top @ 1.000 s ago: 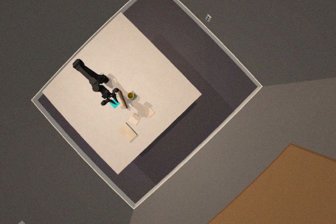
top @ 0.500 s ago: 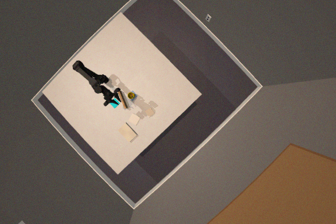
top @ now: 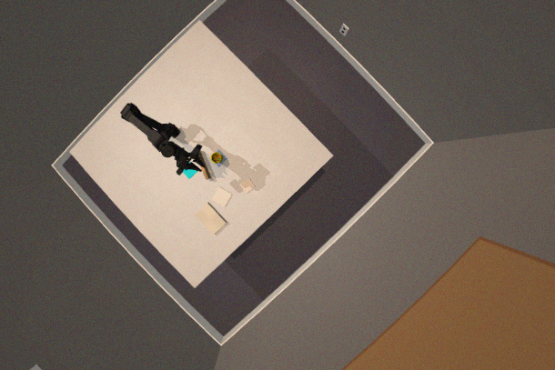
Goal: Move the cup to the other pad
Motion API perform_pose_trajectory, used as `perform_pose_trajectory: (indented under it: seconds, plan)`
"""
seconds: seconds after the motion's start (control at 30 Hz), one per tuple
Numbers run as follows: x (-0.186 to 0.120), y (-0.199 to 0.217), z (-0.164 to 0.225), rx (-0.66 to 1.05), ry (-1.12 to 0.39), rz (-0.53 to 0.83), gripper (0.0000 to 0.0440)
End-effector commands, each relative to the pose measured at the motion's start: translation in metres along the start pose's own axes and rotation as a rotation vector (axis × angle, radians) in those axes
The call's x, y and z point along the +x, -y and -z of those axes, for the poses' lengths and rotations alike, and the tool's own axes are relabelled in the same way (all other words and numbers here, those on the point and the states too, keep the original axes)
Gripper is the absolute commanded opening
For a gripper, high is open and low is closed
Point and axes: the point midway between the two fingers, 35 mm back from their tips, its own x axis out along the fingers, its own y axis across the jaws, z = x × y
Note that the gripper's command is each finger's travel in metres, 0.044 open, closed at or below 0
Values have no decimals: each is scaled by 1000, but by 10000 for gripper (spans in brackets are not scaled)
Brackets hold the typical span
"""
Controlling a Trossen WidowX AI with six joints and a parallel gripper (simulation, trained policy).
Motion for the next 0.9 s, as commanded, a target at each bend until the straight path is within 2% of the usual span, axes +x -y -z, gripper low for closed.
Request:
perform_pose_trajectory:
  seconds: [0.0, 0.87]
  plan:
    - [6, -6, 2, 49, -55, -1, 122]
    - [22, -35, 25, 361, -385, 96, 142]
